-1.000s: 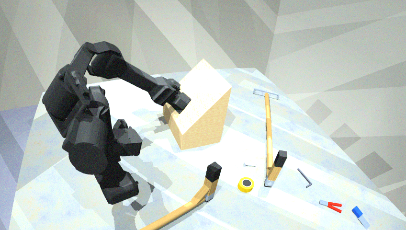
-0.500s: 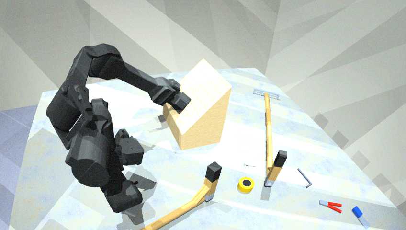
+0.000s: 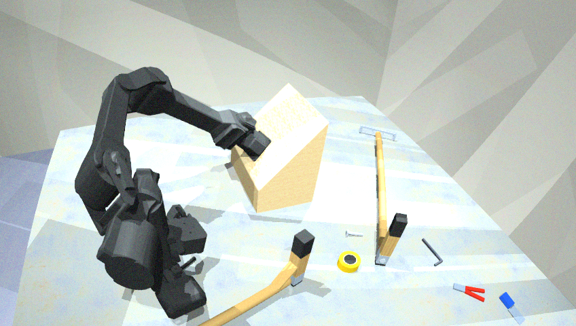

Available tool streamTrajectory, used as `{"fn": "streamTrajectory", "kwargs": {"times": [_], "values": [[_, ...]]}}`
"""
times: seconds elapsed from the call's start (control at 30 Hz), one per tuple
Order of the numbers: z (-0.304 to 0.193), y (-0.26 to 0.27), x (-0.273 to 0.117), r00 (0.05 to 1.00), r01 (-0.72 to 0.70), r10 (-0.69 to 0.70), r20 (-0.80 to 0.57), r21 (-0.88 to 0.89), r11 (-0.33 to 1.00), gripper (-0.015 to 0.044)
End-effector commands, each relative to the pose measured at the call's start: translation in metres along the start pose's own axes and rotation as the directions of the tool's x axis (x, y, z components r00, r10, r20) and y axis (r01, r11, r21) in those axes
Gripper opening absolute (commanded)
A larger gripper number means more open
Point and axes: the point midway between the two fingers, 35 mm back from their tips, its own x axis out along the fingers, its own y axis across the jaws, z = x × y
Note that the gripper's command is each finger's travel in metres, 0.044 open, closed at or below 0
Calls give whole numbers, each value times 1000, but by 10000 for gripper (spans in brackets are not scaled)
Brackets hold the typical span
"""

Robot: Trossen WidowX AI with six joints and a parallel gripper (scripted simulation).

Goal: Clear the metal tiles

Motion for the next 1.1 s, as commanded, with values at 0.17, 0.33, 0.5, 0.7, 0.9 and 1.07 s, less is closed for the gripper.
{"fn": "streamTrajectory", "kwargs": {"times": [0.17, 0.33, 0.5, 0.7, 0.9, 1.07], "values": [[1, 1, 25, 1000, -7, 7, 5, -11, 1000, 0], [1, 2, 38, 1000, -10, 10, 5, -14, 1000, 0], [1, 3, 51, 1000, -14, 14, 5, -18, 1000, 0], [1, 6, 66, 1000, -18, 18, 4, -23, 1000, 0], [2, 9, 81, 1000, -22, 22, 3, -28, 999, 0], [3, 13, 94, 1000, -26, 26, 1, -32, 999, 0]]}}
